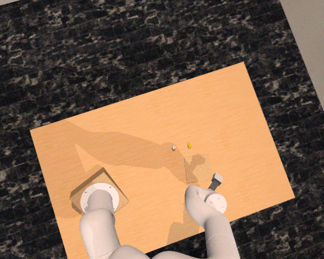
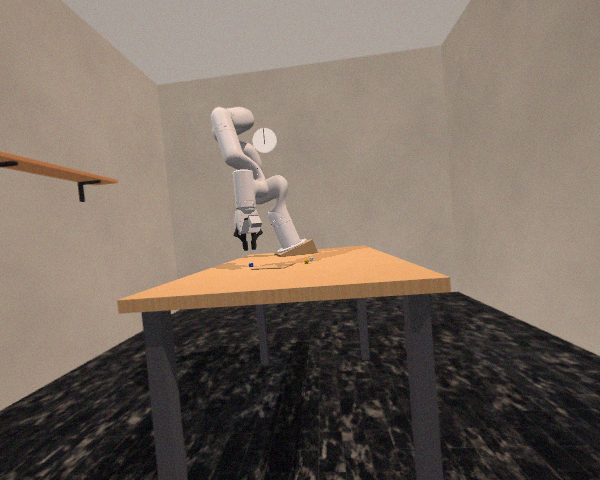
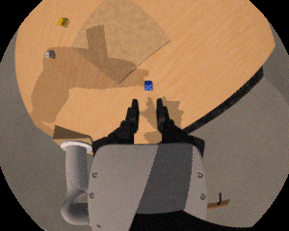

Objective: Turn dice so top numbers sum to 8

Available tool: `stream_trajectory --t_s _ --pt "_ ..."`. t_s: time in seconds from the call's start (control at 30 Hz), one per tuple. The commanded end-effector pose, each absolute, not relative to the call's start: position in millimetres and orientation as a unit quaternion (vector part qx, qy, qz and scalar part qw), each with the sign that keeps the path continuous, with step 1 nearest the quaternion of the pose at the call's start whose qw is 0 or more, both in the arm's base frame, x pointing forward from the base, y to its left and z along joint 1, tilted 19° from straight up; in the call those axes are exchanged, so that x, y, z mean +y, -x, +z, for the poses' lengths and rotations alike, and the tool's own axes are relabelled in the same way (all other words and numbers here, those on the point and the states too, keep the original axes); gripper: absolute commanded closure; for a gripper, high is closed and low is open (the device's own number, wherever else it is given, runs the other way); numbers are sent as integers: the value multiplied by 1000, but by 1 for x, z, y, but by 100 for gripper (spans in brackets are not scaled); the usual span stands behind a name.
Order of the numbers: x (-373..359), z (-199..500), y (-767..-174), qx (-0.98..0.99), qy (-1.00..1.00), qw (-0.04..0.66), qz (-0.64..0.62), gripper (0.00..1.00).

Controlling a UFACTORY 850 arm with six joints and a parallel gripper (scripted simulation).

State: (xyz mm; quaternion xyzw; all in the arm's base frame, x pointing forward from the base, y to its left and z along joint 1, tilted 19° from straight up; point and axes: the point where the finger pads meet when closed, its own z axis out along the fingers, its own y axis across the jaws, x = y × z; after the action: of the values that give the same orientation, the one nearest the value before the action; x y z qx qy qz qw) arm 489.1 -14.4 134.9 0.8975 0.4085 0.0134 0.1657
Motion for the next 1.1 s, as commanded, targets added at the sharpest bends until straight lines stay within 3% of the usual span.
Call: stream_trajectory --t_s 0.0,1.07 --pt "-14 136 -490 408 -897 166 14 69" --pt "-17 127 -491 409 -897 165 14 69"
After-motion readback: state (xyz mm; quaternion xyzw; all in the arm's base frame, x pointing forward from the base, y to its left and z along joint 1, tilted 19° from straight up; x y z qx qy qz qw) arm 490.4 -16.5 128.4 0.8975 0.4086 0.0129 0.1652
